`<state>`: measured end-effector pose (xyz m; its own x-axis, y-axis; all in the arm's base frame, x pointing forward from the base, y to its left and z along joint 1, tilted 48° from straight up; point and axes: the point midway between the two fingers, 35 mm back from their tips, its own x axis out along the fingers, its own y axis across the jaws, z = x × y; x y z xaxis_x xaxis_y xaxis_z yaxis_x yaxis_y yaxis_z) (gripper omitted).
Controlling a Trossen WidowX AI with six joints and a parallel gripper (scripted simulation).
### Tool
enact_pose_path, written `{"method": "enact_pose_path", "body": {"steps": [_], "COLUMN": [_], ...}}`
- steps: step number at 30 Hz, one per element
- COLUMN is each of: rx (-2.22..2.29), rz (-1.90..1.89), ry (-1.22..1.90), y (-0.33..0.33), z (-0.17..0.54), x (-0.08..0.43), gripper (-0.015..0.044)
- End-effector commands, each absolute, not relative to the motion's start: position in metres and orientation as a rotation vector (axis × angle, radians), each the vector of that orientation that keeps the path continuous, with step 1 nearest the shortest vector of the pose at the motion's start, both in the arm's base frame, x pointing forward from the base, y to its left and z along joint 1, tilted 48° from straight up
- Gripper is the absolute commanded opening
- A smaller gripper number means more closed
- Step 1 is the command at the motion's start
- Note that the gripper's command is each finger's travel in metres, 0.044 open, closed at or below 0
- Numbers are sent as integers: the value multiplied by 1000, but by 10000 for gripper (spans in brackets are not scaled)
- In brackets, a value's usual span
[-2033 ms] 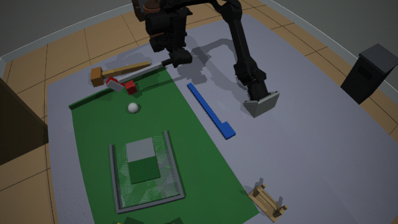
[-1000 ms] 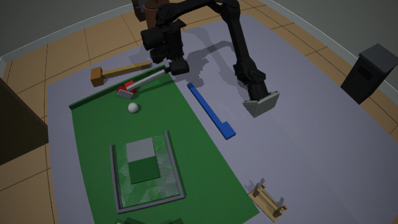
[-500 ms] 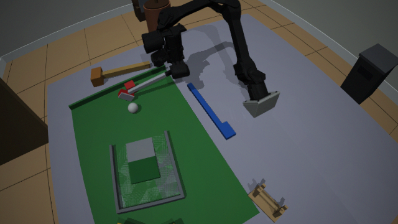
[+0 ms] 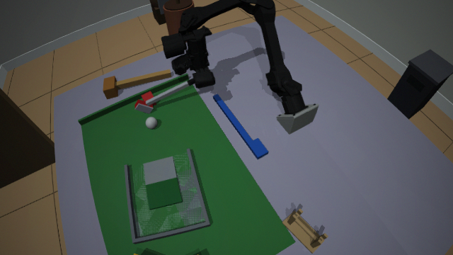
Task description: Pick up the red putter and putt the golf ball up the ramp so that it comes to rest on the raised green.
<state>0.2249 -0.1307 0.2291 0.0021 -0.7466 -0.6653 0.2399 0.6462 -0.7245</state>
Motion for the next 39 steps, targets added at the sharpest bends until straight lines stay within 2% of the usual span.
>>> {"method": "enact_pose_path", "body": {"steps": [1,13,28,39], "rx": [-472,-469,-481,-486], "rz": [-819,-811,-748,-749], "ry": [1361,1357,1324,1328], "y": [-130,-53,-10,-14], "z": [228,143,183,179], "x": [225,252,250,251], "gripper": [0,0,0,0]}}
